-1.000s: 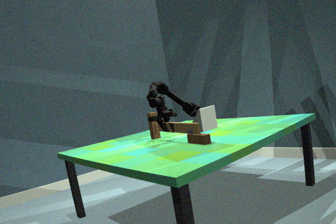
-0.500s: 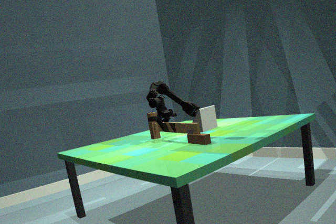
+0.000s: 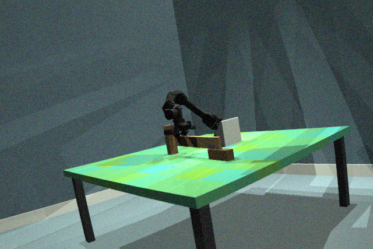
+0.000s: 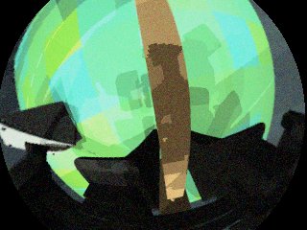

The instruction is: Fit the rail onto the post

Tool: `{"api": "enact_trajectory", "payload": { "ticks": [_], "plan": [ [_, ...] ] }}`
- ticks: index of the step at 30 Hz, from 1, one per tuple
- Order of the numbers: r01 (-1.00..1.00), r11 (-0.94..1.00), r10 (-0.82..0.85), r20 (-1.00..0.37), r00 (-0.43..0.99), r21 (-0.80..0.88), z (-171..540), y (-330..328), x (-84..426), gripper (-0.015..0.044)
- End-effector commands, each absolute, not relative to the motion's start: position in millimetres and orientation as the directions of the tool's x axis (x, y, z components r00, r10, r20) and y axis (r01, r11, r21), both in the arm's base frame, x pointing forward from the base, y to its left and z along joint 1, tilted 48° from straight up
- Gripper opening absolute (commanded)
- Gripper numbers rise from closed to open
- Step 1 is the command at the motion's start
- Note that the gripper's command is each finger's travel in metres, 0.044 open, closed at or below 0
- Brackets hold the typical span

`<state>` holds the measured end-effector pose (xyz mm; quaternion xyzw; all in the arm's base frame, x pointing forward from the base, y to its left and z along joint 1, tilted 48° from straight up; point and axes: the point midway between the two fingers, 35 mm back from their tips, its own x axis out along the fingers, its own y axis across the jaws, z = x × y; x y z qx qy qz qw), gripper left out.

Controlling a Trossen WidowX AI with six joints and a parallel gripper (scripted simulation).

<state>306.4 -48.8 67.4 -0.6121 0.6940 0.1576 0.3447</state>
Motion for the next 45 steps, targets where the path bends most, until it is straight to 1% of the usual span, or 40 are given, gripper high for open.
{"api": "enact_trajectory", "payload": {
  "ticks": [1,45],
  "plan": [
    [-0.960,0.195,-0.741,-0.671,-0.009,-0.203,69.6,-48.6,306.2,0.0000],
    [-0.960,0.195,-0.742,-0.671,-0.009,-0.203,78.9,-57.6,302.6,0.0000]
  ]
}}
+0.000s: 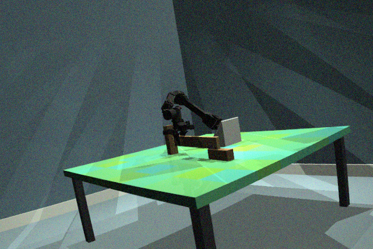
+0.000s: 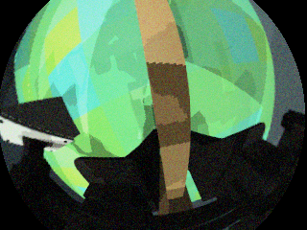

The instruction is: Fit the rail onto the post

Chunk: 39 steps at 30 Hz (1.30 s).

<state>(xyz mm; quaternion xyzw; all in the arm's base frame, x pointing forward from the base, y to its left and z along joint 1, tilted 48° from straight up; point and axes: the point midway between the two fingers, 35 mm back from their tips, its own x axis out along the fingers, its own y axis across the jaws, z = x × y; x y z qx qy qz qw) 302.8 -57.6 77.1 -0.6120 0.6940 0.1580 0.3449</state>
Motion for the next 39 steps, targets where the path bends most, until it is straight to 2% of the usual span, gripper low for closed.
{"api": "enact_trajectory", "payload": {
  "ticks": [1,39],
  "plan": [
    [-0.960,0.195,-0.742,-0.671,-0.009,-0.203,79.1,-57.8,302.5,0.0000],
    [-0.960,0.195,-0.742,-0.670,-0.009,-0.203,87.3,-65.1,299.3,0.0000]
  ]
}}
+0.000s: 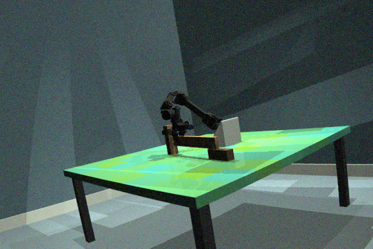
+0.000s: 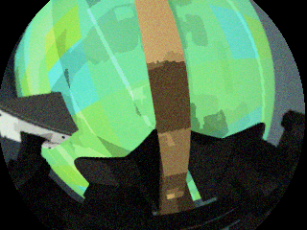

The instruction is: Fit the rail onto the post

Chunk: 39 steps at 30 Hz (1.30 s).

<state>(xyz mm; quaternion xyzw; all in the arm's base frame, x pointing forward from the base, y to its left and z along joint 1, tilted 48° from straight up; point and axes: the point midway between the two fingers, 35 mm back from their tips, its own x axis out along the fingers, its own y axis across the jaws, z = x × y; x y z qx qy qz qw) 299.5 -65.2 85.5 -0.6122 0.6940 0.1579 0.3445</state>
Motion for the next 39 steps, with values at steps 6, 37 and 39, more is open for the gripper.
{"api": "enact_trajectory", "payload": {
  "ticks": [6,37,39],
  "plan": [
    [-0.960,0.195,-0.742,-0.670,-0.009,-0.203,88.3,-66.6,298.8,0.0000],
    [-0.960,0.195,-0.742,-0.670,-0.009,-0.202,95.3,-72.3,296.2,0.0000],
    [-0.960,0.195,-0.742,-0.670,-0.009,-0.202,95.7,-72.7,296.0,0.0000]
  ]
}}
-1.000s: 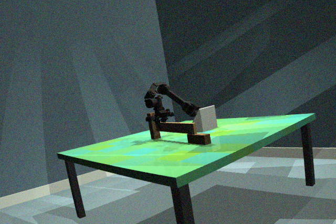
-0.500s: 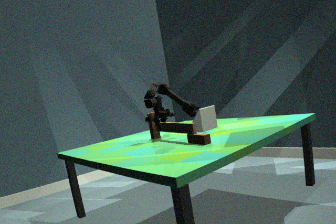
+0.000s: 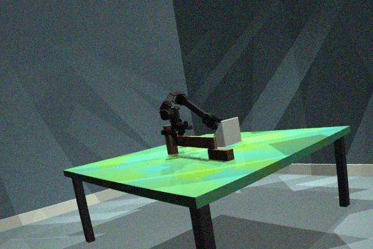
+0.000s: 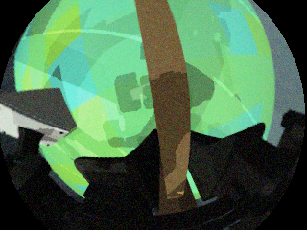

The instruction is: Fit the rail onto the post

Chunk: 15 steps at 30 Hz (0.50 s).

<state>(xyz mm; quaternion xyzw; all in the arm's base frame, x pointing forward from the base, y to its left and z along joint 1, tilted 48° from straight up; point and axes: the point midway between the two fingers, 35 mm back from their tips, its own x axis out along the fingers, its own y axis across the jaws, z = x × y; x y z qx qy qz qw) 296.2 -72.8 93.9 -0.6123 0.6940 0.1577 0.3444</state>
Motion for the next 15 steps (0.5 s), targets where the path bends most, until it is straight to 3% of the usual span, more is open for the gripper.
{"api": "enact_trajectory", "payload": {
  "ticks": [1,15],
  "plan": [
    [-0.960,0.195,-0.742,-0.670,-0.009,-0.202,95.9,-72.9,295.9,0.0000],
    [-0.960,0.195,-0.743,-0.670,-0.009,-0.202,98.4,-76.3,294.7,0.0000]
  ]
}}
